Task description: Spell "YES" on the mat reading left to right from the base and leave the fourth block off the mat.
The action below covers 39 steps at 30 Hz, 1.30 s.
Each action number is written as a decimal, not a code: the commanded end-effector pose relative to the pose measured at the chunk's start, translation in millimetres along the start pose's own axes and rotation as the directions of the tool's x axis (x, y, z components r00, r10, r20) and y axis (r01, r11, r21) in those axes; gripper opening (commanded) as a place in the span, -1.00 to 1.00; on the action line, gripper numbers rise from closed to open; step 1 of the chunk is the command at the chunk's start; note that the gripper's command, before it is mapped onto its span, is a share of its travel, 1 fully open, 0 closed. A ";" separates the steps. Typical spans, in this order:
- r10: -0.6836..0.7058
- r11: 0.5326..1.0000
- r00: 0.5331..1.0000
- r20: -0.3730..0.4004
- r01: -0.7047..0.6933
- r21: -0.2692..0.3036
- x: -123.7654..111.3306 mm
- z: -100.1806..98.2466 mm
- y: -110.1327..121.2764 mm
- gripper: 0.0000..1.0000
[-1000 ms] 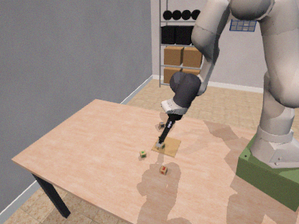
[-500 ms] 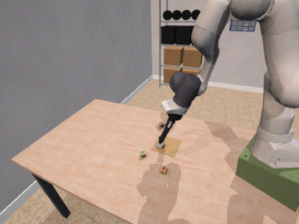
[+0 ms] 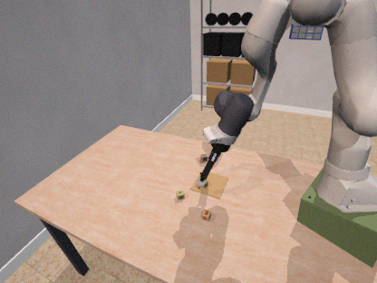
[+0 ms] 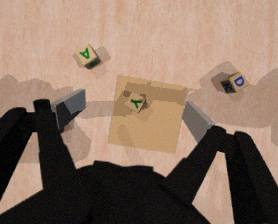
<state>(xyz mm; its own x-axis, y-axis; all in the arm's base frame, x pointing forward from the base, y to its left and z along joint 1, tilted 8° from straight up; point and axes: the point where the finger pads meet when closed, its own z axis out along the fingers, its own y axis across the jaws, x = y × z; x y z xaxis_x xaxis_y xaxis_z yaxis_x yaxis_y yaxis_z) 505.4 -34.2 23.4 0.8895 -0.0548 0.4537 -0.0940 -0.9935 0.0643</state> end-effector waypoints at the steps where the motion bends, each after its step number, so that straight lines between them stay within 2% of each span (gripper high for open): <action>1: 0.007 1.000 1.000 0.001 -0.007 0.002 -0.2 -0.6 -0.9 1.00; 6: 0.008 1.000 1.000 -0.001 -0.008 0.001 0.7 -0.6 -0.6 1.00; 9: 0.016 1.000 1.000 -0.020 -0.016 -0.014 12.6 -0.4 3.1 1.00; 11: 0.029 0.999 0.998 -0.053 -0.031 -0.041 32.5 -0.8 9.6 1.00; 15: 0.073 0.987 0.985 -0.155 -0.094 -0.130 97.3 -8.1 34.7 1.00; 17: 0.073 0.987 0.985 -0.155 -0.094 -0.130 97.3 -8.1 34.7 1.00; 19: 0.106 0.970 0.970 -0.220 -0.150 -0.192 140.7 -19.1 55.4 1.00; 27: 0.198 0.892 0.920 -0.339 -0.312 -0.326 227.3 -62.7 110.0 1.00; 32: 0.269 0.823 0.886 -0.377 -0.415 -0.389 261.8 -97.0 141.1 1.00; 34: 0.269 0.823 0.886 -0.377 -0.415 -0.389 261.8 -97.0 141.1 1.00; 35: 0.312 0.782 0.869 -0.384 -0.465 -0.415 273.5 -115.6 154.7 1.00; 39: 0.386 0.721 0.842 -0.378 -0.531 -0.446 283.3 -143.5 170.0 1.00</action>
<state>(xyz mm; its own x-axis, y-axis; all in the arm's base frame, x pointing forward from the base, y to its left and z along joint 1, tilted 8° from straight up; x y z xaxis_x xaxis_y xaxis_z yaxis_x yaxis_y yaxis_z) 694.7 -184.0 275.6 0.4730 -0.4061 0.7819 -0.7266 -0.6817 0.0856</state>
